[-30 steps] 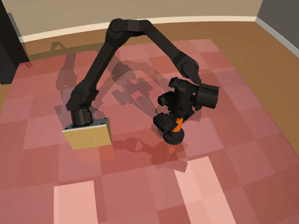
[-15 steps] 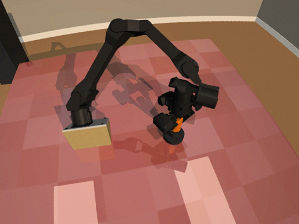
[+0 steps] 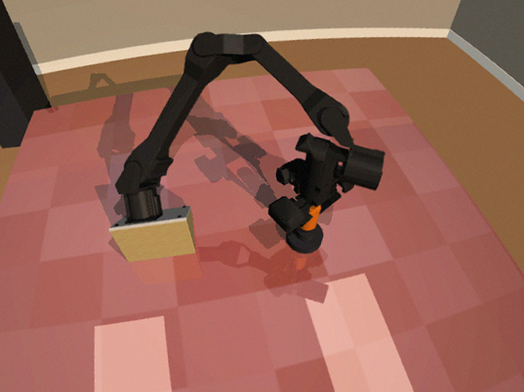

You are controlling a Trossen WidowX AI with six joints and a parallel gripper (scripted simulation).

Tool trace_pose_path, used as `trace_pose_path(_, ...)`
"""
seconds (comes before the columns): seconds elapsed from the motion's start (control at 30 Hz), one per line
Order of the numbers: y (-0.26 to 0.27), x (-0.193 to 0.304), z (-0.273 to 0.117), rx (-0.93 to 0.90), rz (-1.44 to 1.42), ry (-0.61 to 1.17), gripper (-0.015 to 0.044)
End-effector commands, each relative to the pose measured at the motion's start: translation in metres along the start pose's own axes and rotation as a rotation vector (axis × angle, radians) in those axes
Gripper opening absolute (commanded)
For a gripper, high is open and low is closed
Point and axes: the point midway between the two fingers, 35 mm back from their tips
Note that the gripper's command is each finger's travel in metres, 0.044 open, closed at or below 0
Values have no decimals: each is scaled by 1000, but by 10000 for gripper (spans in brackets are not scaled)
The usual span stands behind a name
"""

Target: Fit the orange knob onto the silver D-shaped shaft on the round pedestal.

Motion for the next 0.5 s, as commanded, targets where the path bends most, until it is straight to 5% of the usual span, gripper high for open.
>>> trace_pose_path(0.0, -3, 2, -2, 0, -33, 5, 0)
trace_pose_path(0.47, -2, 3, 2, 0, -33, 5, 0)
Point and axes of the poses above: the point midway between the two fingers, 35 mm back from their tips, its own z axis out along the fingers, its own y axis across the jaws, x = y × z, and after that the axes turned 5 degrees about -z, right-handed
